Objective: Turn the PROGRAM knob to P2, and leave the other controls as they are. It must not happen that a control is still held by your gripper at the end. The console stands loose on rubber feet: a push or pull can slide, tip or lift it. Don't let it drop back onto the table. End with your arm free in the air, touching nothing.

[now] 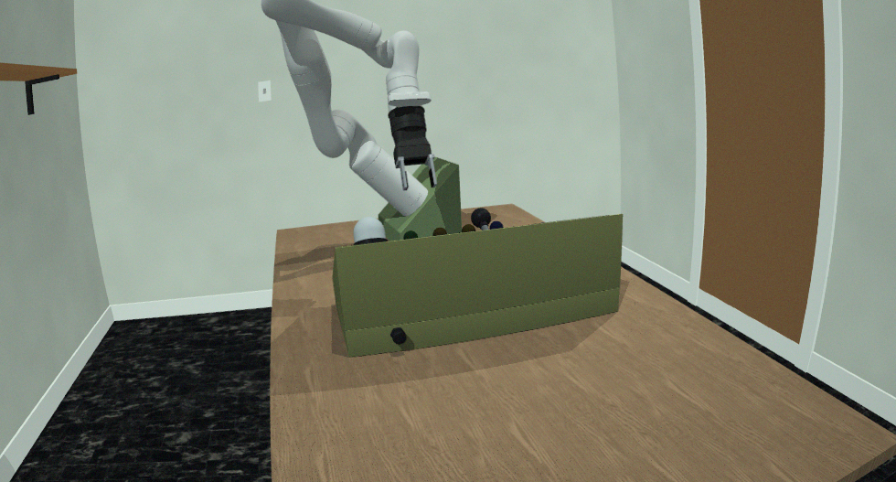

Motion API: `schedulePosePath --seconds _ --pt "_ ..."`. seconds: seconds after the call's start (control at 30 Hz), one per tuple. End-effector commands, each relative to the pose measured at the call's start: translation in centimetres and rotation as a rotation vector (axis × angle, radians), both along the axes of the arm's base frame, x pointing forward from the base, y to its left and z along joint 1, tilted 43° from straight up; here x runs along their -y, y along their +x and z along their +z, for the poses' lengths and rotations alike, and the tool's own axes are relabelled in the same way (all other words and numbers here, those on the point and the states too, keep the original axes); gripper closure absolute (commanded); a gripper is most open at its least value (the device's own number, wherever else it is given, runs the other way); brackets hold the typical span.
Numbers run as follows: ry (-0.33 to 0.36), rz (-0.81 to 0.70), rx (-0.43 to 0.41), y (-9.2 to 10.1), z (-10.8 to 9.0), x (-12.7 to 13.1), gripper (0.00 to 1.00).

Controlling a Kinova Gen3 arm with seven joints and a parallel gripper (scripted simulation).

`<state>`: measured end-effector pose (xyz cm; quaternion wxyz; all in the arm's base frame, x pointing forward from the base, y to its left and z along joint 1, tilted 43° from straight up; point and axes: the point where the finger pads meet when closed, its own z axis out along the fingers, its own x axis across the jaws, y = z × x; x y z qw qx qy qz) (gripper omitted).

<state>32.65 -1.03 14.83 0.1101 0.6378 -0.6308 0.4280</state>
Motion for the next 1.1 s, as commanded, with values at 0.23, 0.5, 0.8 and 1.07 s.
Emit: schedulePosePath --seconds 0.23,0.5,0.8,1.07 --pt "0.001 0.001 0.001 0.02 0.01 -0.05 0.00" --pt "0.001 0.001 0.001 0.02 0.01 -0.05 0.00" --pt "0.001 0.001 0.001 0.02 0.01 -0.05 0.00" --pt "0.002 0.001 0.000 0.69 0.37 -0.15 0.00"
